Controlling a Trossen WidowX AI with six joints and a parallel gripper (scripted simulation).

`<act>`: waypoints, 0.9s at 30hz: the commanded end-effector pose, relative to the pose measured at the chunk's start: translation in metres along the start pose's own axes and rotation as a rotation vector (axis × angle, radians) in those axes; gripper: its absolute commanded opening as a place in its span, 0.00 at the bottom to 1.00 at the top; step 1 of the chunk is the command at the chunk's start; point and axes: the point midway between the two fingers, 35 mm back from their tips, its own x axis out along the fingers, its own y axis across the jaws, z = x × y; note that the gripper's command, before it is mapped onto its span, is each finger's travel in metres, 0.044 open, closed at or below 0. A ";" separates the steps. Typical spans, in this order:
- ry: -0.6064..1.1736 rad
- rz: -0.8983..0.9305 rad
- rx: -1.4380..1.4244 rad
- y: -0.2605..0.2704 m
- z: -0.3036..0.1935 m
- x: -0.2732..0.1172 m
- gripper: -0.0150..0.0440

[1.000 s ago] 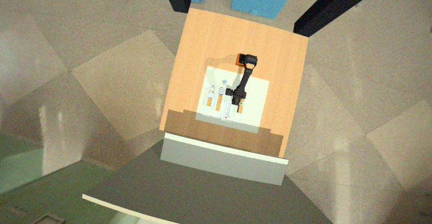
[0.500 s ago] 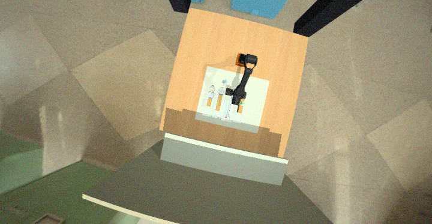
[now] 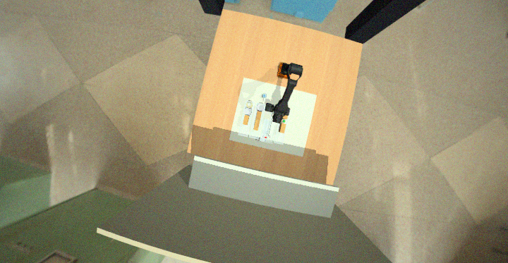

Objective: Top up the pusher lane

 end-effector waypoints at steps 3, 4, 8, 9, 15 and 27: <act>-0.010 -0.003 0.002 -0.001 0.001 -0.001 0.25; -0.010 -0.003 0.002 -0.001 0.001 -0.001 0.25; -0.010 -0.003 0.002 0.000 -0.001 0.000 0.25; -0.010 -0.003 0.002 0.000 -0.002 0.000 0.25; -0.010 -0.003 0.002 0.000 -0.003 0.000 0.25; -0.010 -0.003 0.002 0.000 -0.002 0.000 0.52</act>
